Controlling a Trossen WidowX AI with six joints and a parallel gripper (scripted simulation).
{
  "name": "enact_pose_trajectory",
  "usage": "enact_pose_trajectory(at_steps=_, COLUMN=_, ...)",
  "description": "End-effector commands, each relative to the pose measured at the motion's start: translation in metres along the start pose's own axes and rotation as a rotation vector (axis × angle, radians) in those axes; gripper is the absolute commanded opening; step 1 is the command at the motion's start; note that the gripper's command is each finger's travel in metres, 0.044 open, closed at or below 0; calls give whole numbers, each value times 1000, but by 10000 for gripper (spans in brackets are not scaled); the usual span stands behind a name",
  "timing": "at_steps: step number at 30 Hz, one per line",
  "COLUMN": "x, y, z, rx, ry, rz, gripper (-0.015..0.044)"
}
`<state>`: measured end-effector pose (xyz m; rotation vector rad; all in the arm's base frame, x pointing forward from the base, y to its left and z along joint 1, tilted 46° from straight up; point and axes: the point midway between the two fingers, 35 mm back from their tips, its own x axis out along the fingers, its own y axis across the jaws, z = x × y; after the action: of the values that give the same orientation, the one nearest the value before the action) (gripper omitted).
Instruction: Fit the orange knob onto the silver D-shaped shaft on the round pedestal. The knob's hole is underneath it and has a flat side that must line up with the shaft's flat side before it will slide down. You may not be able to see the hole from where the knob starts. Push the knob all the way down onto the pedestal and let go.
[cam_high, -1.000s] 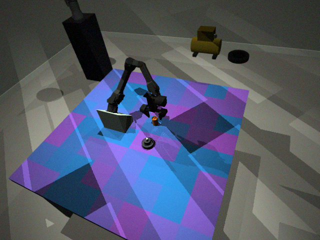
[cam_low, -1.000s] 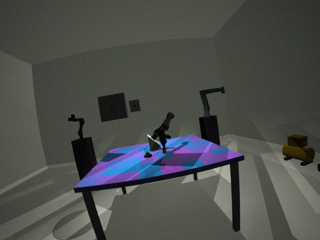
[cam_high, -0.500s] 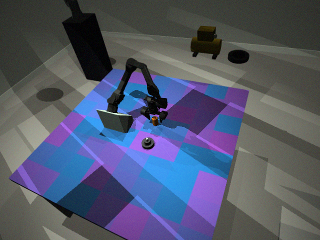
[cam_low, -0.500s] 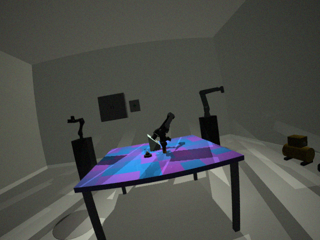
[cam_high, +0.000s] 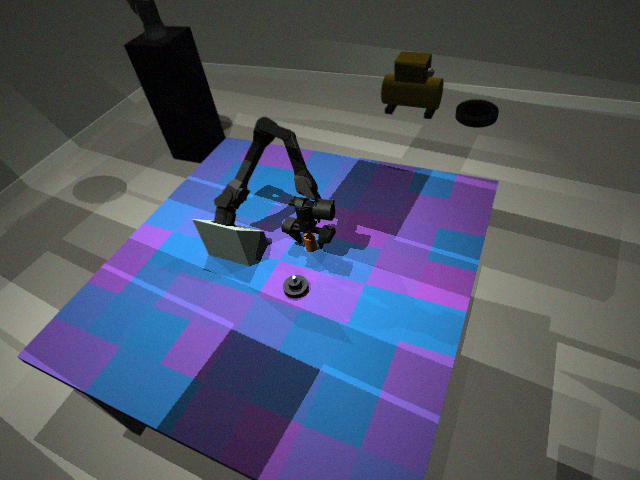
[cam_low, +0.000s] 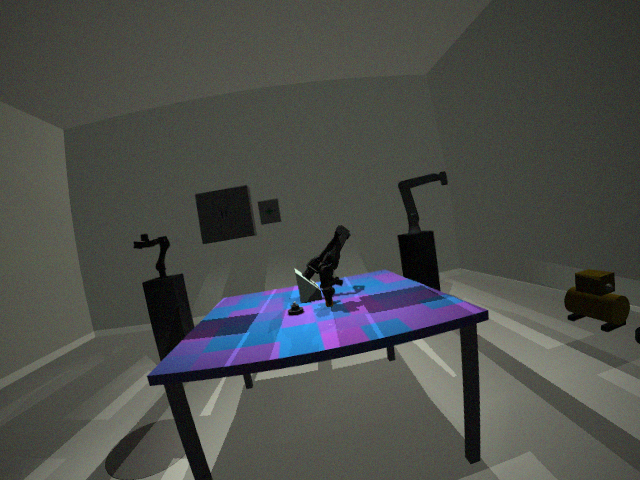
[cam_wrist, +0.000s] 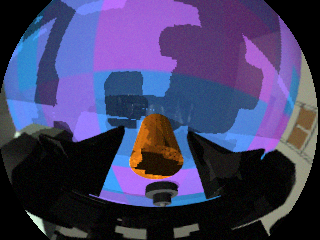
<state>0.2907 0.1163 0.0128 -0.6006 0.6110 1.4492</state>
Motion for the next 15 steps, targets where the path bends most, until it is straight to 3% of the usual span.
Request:
enact_pose_trajectory(at_steps=1, x=2, y=1, z=0, rx=8, ry=-3, rz=3, gripper=309)
enact_pose_trajectory(at_steps=7, x=2, y=1, z=0, rx=8, ry=-3, rz=3, gripper=151)
enact_pose_trajectory(at_steps=12, x=2, y=1, z=0, rx=8, ry=-3, rz=3, gripper=118)
enact_pose_trajectory(at_steps=15, x=0, y=0, z=-1, rx=8, ry=-2, rz=3, gripper=39)
